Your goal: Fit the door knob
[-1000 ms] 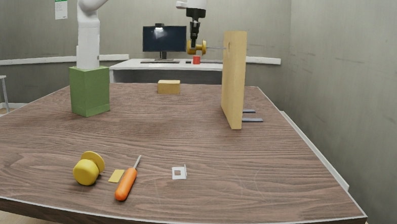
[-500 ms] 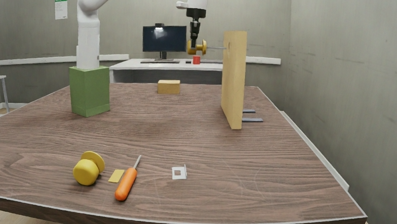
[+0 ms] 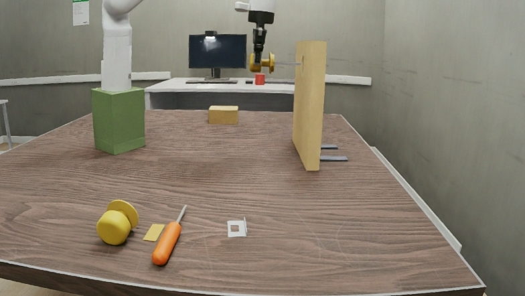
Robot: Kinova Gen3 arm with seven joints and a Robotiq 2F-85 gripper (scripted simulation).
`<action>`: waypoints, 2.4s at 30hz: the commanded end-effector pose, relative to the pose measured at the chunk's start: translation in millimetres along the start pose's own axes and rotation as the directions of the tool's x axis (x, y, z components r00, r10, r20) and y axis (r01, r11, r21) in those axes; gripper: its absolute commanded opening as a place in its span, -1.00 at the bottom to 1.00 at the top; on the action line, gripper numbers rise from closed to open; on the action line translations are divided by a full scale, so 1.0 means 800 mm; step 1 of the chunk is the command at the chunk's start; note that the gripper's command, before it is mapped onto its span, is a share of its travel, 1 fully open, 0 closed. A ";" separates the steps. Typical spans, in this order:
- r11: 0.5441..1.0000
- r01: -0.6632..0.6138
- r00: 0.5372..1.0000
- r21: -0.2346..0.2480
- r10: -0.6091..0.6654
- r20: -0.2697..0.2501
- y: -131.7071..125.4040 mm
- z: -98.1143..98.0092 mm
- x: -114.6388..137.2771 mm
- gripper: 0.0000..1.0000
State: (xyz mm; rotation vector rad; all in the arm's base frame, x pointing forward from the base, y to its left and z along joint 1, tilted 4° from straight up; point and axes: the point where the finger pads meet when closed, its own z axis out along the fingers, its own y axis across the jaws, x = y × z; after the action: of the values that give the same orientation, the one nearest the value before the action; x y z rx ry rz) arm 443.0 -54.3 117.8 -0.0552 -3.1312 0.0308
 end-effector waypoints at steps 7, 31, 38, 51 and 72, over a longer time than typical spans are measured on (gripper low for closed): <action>1.000 0.000 1.000 0.000 0.000 0.001 -0.001 -0.001 -0.001 0.26; 1.000 0.000 1.000 0.000 0.000 0.001 -0.001 -0.001 -0.007 0.26; 1.000 0.000 1.000 0.000 0.000 0.001 -0.001 -0.001 -0.008 0.26; 1.000 0.000 1.000 0.000 0.000 0.001 -0.001 -0.002 -0.013 0.26; 1.000 0.000 1.000 0.000 0.000 0.001 0.000 -0.002 -0.019 0.26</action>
State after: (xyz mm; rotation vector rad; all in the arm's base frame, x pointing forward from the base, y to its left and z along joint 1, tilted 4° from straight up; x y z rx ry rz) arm 456.2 -54.4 118.7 -0.0560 -3.1309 0.0299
